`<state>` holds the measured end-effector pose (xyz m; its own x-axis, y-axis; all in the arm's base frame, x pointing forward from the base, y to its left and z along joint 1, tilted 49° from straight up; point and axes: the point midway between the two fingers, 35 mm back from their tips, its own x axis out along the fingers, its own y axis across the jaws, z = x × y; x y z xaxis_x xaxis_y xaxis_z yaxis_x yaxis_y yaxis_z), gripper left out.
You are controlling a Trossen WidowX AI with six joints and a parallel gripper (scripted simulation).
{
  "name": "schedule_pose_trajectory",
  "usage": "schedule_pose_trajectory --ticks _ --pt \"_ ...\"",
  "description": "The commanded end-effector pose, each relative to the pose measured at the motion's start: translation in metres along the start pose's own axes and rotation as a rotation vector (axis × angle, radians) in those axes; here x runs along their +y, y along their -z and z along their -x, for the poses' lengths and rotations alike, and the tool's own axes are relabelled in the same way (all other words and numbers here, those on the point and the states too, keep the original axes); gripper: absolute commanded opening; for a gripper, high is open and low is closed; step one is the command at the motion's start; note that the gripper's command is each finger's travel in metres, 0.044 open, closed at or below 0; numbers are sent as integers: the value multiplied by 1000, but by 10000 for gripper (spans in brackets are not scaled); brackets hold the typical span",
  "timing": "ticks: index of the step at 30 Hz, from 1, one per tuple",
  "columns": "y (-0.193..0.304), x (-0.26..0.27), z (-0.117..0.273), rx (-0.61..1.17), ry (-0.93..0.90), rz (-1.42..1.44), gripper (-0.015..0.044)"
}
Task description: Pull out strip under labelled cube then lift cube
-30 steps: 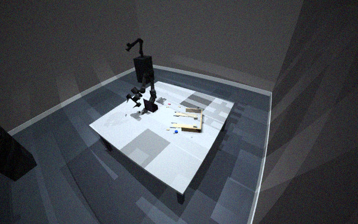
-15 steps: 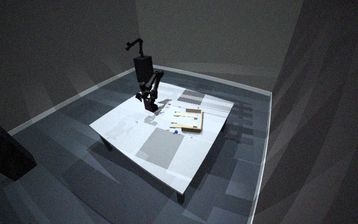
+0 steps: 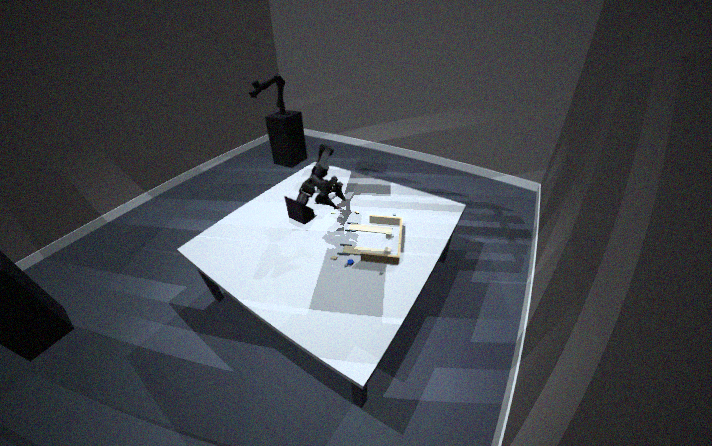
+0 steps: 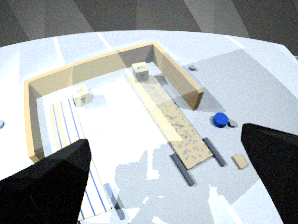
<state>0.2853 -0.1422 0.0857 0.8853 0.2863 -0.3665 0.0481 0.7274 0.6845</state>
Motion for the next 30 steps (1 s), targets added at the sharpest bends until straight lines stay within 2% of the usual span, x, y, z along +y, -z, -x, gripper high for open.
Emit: schedule_pose_trajectory --ticks 1,8,12,23,30 --pt "3 29 -12 53 -80 -56 400" --pt "3 29 -12 53 -80 -56 400" --pt "-7 18 -26 111 -64 -31 295" --pt "-22 -27 -93 415 -49 105 6" --pt "-8 -50 -132 636 -101 203 0"
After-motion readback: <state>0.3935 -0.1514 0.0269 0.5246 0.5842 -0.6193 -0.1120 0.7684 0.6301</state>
